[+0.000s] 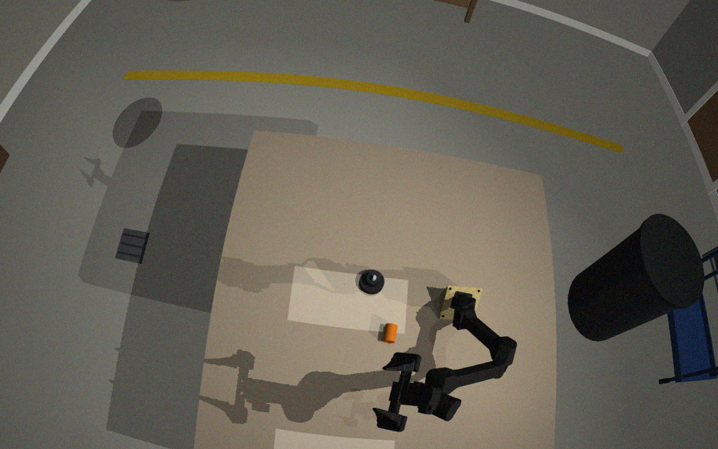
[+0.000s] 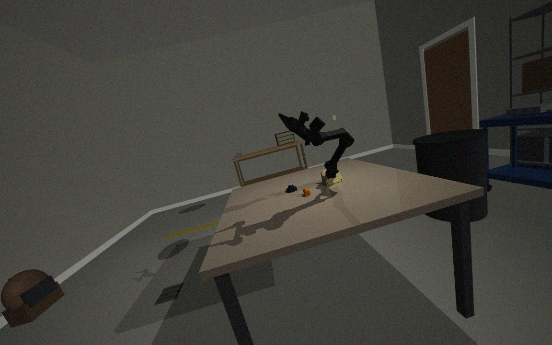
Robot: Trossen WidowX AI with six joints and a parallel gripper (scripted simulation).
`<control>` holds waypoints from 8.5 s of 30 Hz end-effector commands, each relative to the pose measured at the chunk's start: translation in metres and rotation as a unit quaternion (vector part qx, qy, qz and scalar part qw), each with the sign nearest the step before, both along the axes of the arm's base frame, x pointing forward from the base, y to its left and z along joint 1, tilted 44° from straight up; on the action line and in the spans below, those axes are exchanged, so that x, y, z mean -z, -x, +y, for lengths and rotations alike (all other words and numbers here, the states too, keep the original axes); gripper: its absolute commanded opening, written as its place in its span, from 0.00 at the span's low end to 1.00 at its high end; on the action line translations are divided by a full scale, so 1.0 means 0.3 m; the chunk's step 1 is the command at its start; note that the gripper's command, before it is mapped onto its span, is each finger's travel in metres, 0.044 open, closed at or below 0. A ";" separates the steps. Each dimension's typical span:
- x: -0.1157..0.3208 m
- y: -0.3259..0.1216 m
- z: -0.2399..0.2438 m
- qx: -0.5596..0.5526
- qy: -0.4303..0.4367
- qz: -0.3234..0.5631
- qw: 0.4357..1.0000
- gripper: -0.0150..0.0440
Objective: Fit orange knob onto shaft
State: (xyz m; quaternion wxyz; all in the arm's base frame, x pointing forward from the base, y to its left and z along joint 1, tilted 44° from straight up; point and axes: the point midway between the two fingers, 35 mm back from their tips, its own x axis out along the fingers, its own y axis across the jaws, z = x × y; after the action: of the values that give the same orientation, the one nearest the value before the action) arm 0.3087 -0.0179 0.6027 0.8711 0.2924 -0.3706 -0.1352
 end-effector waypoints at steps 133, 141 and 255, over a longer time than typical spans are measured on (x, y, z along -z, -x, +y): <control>1.707 0.275 0.479 -0.158 -0.638 0.702 0.275 0.56; 1.714 0.274 0.450 -0.202 -0.657 0.689 0.229 0.56; 1.786 0.269 0.255 -0.393 -0.688 0.610 0.002 1.00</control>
State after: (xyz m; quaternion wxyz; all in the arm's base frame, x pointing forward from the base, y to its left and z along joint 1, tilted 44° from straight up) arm 0.2253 0.0694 0.0565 -0.0392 -0.6793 -0.7297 0.0678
